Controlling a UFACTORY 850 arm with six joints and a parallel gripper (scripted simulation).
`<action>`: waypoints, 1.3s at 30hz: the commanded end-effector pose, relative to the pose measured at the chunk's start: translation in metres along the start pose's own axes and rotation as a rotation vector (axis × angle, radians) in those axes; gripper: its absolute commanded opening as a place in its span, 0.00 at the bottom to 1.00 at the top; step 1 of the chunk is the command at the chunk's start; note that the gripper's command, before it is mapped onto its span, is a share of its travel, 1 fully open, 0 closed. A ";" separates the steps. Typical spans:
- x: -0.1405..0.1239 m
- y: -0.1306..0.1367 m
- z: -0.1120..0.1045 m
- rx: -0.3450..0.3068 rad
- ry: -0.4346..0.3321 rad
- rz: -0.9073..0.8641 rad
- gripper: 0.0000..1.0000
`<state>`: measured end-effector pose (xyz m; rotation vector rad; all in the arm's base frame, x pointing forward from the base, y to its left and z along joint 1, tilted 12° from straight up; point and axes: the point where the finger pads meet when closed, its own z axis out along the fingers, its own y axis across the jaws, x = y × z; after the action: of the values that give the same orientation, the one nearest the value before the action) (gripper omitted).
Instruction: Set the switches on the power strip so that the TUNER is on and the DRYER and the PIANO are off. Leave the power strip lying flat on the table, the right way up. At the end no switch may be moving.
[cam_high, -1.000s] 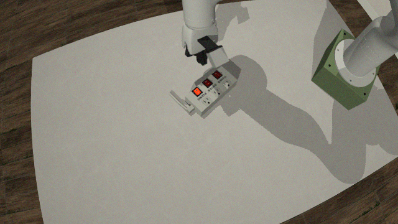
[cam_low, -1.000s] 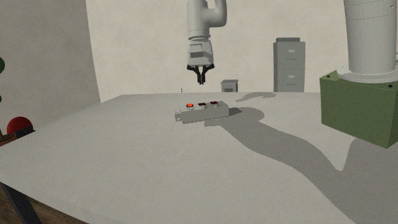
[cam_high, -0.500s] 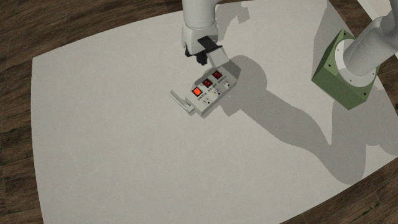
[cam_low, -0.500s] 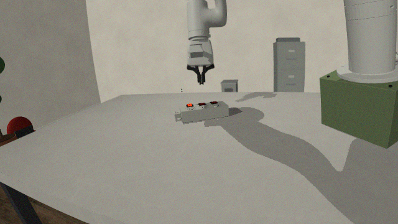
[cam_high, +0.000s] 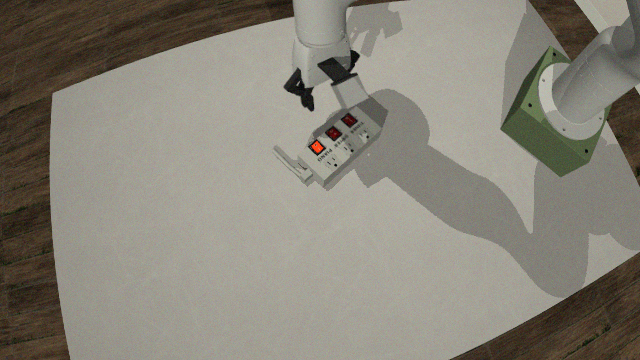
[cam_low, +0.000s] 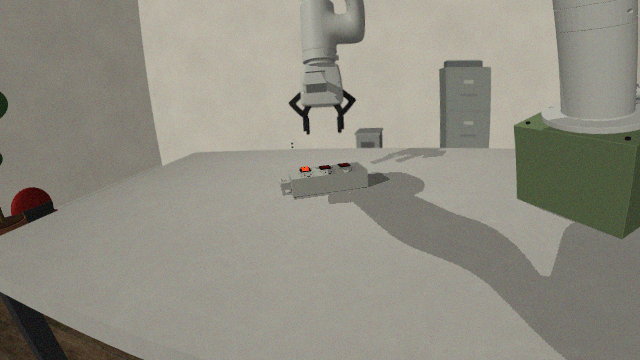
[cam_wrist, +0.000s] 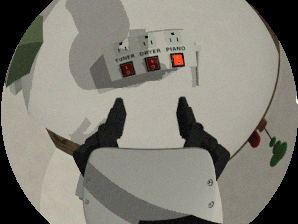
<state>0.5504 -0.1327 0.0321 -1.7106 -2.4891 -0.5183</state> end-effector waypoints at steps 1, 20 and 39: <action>0.000 0.001 -0.001 -0.001 -0.001 0.000 1.00; 0.002 0.000 0.002 -0.004 0.027 0.011 1.00; 0.035 -0.002 0.025 -0.074 0.358 0.148 1.00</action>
<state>0.5383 -0.0941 0.0160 -1.6376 -2.1028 -0.8273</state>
